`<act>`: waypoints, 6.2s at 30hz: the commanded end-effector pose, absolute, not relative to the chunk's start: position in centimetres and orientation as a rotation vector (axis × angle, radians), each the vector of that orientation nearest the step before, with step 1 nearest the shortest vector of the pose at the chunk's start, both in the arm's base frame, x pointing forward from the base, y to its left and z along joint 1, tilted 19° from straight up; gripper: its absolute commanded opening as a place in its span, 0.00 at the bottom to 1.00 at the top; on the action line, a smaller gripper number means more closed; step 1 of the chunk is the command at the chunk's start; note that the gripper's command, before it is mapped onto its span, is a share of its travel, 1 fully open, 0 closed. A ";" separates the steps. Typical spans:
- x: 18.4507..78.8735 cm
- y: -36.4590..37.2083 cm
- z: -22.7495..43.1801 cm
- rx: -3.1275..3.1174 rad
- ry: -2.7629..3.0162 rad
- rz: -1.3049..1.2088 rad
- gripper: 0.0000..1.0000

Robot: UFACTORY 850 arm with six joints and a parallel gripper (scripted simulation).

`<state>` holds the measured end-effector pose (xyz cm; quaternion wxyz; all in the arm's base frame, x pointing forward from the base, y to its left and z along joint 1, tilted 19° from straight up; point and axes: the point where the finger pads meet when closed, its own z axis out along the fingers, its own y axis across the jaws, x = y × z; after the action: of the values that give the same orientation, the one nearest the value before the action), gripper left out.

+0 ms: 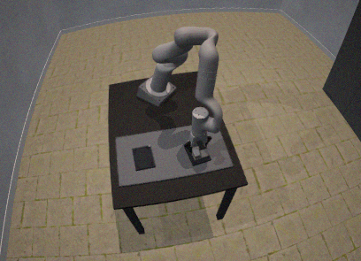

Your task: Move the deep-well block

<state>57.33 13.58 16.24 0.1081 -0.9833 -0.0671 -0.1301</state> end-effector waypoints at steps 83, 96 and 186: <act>55.4 4.9 20.9 -2.890 -0.077 -0.371 0.00; 55.2 1.4 19.9 -2.890 -0.077 -0.371 0.00; 53.9 -20.4 14.3 -2.891 -0.077 -0.371 0.00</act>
<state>53.82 -20.38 14.21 0.1134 -0.9852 -0.0263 -0.1255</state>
